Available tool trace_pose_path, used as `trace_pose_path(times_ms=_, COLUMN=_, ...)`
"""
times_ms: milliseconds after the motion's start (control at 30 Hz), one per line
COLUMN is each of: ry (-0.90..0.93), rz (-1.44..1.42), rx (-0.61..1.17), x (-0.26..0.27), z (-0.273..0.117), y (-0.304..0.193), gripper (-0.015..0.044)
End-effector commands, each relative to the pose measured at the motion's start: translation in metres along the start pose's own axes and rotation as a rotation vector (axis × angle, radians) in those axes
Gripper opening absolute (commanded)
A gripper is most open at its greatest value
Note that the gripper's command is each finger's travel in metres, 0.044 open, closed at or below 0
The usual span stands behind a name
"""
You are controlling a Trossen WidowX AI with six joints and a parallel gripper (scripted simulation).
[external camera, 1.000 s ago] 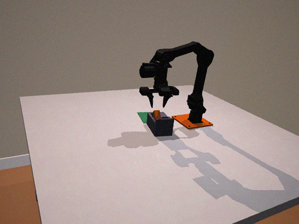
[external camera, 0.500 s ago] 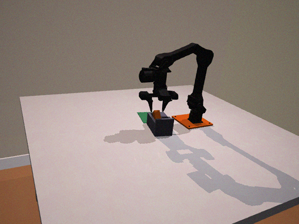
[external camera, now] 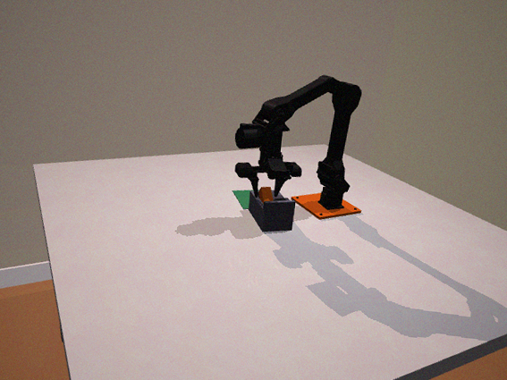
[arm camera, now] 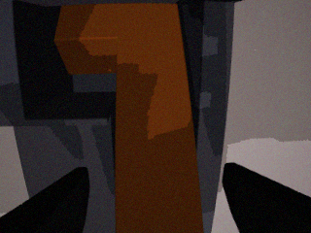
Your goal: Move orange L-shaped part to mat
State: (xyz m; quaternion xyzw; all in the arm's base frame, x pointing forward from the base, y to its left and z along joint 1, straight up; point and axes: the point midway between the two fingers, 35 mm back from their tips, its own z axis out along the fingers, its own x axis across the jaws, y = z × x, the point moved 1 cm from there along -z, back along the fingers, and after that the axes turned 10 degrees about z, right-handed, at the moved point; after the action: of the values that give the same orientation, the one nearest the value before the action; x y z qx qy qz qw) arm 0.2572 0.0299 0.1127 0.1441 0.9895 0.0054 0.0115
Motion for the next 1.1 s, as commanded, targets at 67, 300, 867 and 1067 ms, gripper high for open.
trace_pose_path(times_ms=67, ry=0.001, rz=0.000, rx=0.000, x=0.000, z=0.001, y=0.000, gripper=0.0228)
trace_pose_path(times_ms=300, ry=0.001, rz=0.000, rx=0.000, x=0.000, z=0.001, y=0.000, gripper=0.0102)
trace_pose_path(times_ms=867, ry=0.000, rz=-0.001, rx=0.001, x=0.000, z=-0.002, y=0.000, gripper=0.0000)
trace_pose_path(times_ms=1067, ry=0.000, rz=-0.002, rx=0.002, x=0.000, z=-0.011, y=0.000, gripper=0.0000)
